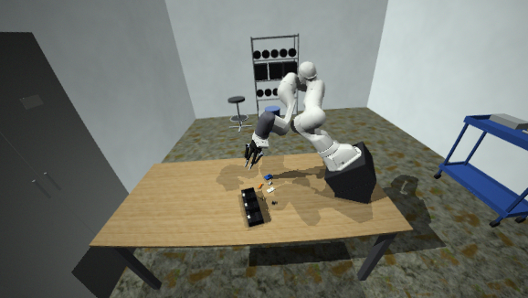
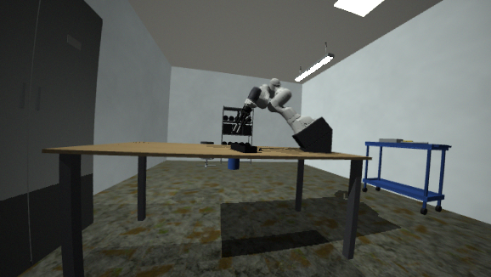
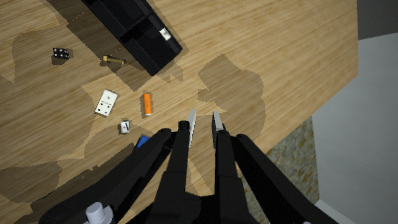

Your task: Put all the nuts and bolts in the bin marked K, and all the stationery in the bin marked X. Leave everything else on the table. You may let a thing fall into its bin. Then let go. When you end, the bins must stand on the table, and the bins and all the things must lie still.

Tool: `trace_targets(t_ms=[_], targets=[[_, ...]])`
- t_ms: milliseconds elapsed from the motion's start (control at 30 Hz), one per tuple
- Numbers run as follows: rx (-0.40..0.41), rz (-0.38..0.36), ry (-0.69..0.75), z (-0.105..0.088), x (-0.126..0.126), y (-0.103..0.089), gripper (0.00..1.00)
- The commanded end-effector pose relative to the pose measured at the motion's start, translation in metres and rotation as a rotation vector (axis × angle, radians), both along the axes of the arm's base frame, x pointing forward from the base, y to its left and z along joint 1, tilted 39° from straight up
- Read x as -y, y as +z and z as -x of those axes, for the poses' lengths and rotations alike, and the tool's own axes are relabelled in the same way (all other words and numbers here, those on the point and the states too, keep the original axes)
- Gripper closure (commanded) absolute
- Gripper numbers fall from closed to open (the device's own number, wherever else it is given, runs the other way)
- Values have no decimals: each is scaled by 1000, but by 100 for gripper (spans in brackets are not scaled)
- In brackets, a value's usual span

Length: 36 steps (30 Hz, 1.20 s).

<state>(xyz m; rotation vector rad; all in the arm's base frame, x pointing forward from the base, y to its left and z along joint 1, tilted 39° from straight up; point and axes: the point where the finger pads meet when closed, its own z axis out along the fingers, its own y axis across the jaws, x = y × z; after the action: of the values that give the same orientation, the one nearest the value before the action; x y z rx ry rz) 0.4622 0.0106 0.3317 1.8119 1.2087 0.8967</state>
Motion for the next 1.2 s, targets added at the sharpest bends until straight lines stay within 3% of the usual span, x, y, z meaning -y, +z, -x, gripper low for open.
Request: trace_targets(t_ms=[0,33,100,167,1167], targets=[[-60,19,25,7,-4,-23,82],[-60,19,25,7,-4,-23,82],[-138,7,22,13,-3,-39,82],[-138,7,22,17,-2,-49,82],[-138,7,22,17,-2,-49,82]])
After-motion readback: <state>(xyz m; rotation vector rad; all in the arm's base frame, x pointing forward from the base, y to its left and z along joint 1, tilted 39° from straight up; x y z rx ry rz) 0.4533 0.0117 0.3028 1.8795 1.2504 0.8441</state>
